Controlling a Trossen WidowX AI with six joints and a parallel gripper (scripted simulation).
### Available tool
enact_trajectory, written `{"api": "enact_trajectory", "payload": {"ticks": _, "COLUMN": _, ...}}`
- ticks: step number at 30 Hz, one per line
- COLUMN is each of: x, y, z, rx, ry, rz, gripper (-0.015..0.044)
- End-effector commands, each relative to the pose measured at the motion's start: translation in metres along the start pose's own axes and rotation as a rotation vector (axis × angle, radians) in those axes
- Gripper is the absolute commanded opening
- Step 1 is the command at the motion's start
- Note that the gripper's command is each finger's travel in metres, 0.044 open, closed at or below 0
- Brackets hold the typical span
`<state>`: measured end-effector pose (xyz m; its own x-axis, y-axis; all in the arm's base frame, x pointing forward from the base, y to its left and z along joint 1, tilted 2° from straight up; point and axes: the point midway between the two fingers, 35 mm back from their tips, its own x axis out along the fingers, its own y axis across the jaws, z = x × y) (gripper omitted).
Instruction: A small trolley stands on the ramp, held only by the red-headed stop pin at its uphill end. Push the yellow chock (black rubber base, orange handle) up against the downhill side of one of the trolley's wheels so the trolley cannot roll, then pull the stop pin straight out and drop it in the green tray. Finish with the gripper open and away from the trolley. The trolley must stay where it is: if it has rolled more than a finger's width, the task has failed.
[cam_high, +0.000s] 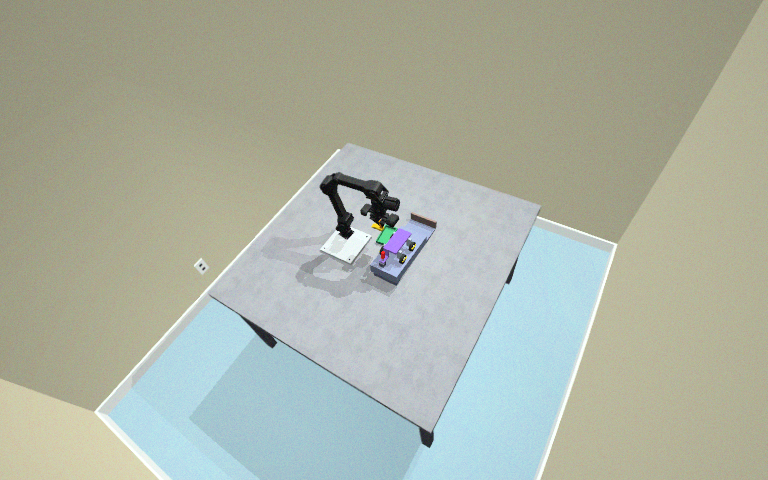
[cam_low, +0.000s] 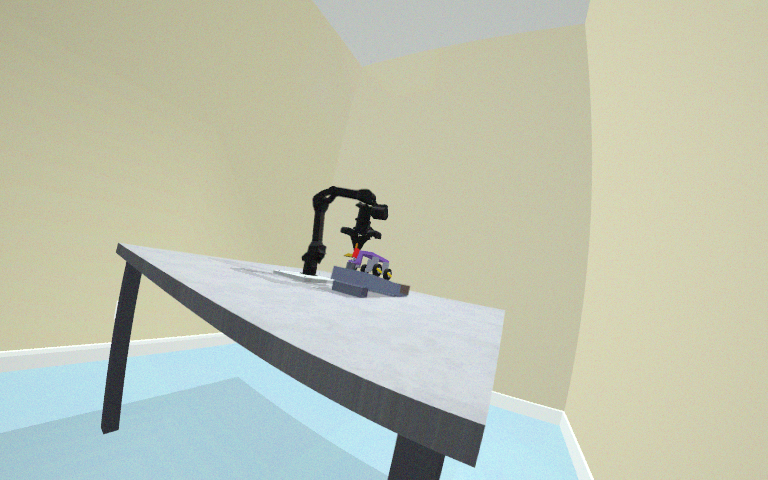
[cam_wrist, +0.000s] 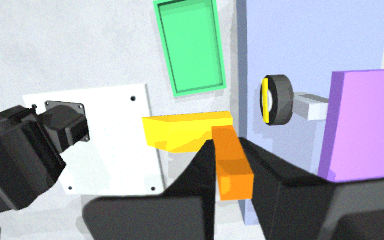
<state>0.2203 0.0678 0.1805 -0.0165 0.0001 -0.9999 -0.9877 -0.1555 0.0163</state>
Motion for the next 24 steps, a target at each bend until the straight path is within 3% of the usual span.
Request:
{"api": "enact_trajectory", "payload": {"ticks": 1, "x": 0.000, "y": -0.004, "z": 0.015, "rx": 0.005, "ry": -0.007, "rz": -0.008, "gripper": 0.0000}}
{"api": "enact_trajectory", "payload": {"ticks": 24, "x": 0.005, "y": -0.027, "z": 0.106, "rx": 0.005, "ry": -0.015, "rz": -0.010, "gripper": 0.0000}}
